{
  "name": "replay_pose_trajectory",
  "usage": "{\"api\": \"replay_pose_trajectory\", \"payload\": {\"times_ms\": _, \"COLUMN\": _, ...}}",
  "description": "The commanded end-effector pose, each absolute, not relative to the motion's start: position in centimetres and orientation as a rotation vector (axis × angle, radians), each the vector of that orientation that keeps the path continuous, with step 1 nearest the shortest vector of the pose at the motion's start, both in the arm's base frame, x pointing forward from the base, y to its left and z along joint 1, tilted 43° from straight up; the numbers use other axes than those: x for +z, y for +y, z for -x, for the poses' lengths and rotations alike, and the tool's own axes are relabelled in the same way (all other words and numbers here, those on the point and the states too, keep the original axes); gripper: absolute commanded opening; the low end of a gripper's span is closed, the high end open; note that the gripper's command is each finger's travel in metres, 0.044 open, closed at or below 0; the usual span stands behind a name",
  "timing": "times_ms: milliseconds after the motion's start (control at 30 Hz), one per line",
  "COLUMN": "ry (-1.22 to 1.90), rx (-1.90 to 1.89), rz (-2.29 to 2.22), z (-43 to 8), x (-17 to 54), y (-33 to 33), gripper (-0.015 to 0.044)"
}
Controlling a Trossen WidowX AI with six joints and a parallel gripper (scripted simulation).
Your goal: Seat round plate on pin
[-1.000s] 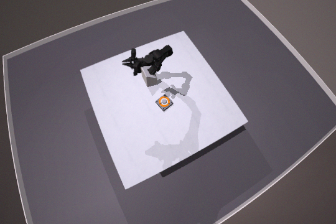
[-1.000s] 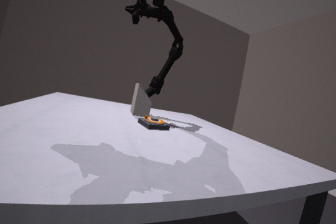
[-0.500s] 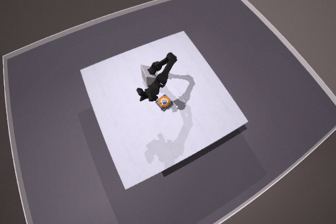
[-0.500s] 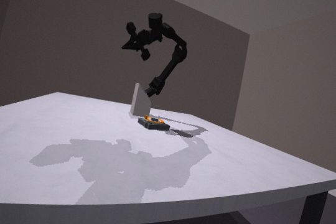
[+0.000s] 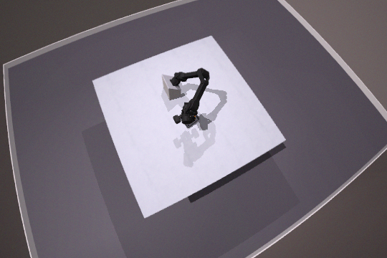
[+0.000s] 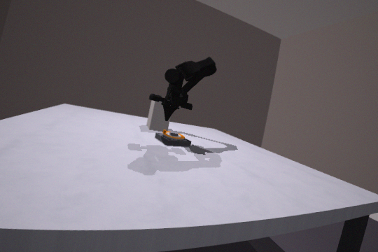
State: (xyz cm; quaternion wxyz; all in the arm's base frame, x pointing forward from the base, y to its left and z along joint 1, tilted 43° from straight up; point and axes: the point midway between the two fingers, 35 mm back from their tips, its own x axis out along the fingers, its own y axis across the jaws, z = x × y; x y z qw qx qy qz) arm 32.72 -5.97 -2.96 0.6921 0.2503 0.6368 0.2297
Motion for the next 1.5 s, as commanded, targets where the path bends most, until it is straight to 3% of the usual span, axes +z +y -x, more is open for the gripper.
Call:
{"api": "replay_pose_trajectory", "payload": {"times_ms": 0, "ry": 1.417, "rx": 0.538, "rz": -0.615, "z": -32.3, "x": -2.9, "y": -5.0, "gripper": 0.0}}
{"api": "replay_pose_trajectory", "payload": {"times_ms": 400, "ry": 1.416, "rx": 0.54, "rz": -0.617, "z": -32.2, "x": -6.5, "y": -1.9, "gripper": 0.0}}
{"api": "replay_pose_trajectory", "payload": {"times_ms": 1467, "ry": 1.418, "rx": 0.539, "rz": -0.618, "z": -29.1, "x": -7.0, "y": -1.6, "gripper": 0.0}}
